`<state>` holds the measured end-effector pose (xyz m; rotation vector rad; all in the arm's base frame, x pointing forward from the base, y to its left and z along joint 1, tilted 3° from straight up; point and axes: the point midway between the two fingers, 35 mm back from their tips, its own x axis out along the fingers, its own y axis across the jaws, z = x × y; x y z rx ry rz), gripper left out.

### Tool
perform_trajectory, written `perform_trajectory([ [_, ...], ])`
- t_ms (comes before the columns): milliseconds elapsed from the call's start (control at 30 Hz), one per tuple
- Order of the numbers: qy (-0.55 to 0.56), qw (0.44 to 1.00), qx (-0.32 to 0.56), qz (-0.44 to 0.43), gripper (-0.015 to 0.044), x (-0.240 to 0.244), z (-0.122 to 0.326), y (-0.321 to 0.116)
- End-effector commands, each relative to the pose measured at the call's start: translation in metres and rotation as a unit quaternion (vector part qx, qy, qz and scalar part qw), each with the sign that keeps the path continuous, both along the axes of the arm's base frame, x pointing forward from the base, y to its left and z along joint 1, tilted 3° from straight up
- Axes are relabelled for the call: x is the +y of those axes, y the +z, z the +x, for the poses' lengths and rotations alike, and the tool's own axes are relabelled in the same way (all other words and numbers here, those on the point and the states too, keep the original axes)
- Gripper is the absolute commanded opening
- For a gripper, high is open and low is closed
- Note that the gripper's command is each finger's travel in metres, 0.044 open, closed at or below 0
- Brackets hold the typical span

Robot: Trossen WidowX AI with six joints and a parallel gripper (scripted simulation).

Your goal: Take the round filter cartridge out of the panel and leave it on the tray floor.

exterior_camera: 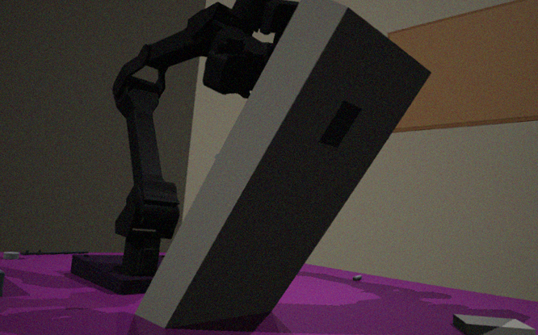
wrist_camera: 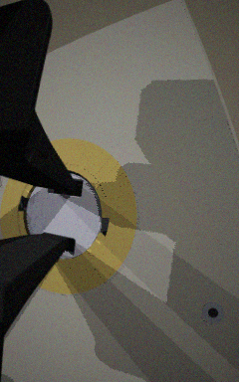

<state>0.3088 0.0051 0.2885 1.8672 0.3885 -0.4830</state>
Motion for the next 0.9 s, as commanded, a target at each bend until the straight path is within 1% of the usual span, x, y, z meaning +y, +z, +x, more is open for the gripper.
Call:
perform_trajectory([
  [0, -0.002, 1.0, 0.002, 0.0, 0.0118, -0.0003, 0.0025, -0.0024],
  [867, -0.002, 1.0, 0.001, 0.0, 0.0118, -0.0001, 0.0097, -0.0065],
])
